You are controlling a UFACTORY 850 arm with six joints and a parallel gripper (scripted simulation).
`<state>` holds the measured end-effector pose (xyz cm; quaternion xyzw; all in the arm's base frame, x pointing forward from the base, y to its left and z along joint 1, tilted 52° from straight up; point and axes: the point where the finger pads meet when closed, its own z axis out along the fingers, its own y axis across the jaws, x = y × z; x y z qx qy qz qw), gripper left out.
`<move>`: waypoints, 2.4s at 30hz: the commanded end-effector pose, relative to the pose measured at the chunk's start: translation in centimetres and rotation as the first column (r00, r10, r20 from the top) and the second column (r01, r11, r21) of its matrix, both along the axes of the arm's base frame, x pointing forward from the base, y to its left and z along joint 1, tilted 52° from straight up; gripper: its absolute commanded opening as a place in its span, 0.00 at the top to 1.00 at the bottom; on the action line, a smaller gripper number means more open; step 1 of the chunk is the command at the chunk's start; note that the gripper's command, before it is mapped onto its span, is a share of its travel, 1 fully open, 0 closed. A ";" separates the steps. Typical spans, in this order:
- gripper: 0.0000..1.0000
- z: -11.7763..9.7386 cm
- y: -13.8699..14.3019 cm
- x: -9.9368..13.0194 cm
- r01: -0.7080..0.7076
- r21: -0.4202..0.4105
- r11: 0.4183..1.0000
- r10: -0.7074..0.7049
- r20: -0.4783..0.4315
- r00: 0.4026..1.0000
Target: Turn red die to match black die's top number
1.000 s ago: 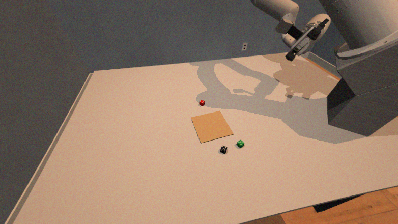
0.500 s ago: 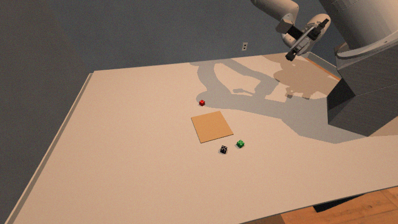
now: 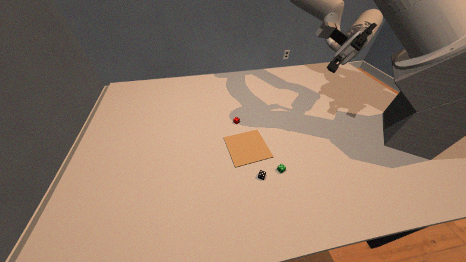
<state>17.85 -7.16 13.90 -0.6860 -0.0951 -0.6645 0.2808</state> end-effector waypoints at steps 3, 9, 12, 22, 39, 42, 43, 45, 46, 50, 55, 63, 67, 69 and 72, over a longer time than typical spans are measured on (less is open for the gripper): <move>0.00 1.4 -0.7 2.7 0.072 -0.072 0.995 -0.076 -0.065 0.995; 0.00 2.5 -1.1 4.6 0.122 -0.132 0.984 -0.137 -0.108 0.985; 0.00 2.8 -1.3 5.3 0.138 -0.151 0.979 -0.158 -0.124 0.980; 0.00 4.2 -2.1 8.0 0.204 -0.242 0.949 -0.251 -0.183 0.951; 0.00 6.6 -3.3 12.3 0.290 -0.384 0.876 -0.400 -0.246 0.883; 0.00 7.1 -3.5 13.1 0.308 -0.404 0.861 -0.427 -0.248 0.870; 0.00 7.1 -3.5 13.1 0.308 -0.404 0.861 -0.427 -0.248 0.870; 0.00 7.3 -3.9 13.8 0.310 -0.437 0.844 -0.450 -0.262 0.854; 0.00 7.3 -3.9 13.8 0.310 -0.437 0.844 -0.450 -0.262 0.854; 0.00 7.7 -4.1 14.6 0.319 -0.463 0.827 -0.475 -0.271 0.837; 0.00 8.3 -4.3 15.4 0.333 -0.482 0.811 -0.501 -0.276 0.821; 0.00 9.6 -5.1 17.8 0.354 -0.558 0.750 -0.576 -0.288 0.765; 0.00 10.1 -5.1 18.6 0.360 -0.576 0.734 -0.597 -0.294 0.747; 0.00 10.1 -5.1 18.6 0.360 -0.576 0.734 -0.597 -0.294 0.747; 0.00 10.6 -5.2 19.3 0.366 -0.594 0.716 -0.618 -0.295 0.729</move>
